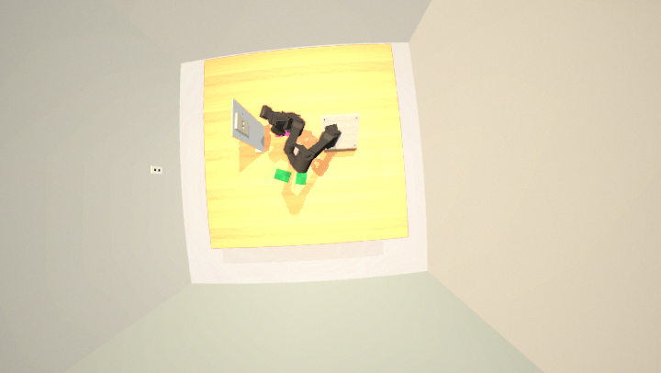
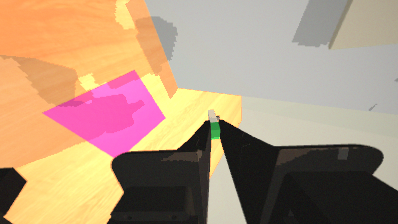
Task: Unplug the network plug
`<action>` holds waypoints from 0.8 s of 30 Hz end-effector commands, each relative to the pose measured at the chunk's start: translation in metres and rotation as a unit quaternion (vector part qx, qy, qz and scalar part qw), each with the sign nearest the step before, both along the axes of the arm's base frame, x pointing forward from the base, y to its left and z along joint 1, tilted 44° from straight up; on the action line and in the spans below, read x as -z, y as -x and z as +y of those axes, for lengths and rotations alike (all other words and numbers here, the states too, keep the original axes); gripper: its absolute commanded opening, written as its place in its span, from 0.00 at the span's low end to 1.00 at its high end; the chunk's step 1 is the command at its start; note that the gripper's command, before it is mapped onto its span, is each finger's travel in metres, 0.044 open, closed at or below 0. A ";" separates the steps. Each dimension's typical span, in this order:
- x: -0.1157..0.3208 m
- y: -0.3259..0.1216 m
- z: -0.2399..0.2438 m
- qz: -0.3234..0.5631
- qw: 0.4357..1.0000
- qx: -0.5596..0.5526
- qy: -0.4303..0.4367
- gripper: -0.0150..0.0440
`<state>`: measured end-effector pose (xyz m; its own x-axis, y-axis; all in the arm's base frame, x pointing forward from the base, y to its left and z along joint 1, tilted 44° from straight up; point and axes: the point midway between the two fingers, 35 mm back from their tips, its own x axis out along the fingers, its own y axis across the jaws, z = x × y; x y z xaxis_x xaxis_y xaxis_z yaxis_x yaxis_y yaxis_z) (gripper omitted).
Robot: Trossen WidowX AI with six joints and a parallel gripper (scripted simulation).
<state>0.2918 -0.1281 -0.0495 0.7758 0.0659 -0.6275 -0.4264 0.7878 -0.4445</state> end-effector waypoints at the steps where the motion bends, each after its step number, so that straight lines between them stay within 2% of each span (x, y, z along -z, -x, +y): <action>1: 0.014 0.001 0.009 0.017 1.000 -0.021 -0.015 0.25; 18: 0.065 0.014 0.045 0.077 0.990 -0.091 -0.075 0.25; 24: 0.070 0.016 0.049 0.082 0.989 -0.097 -0.080 0.25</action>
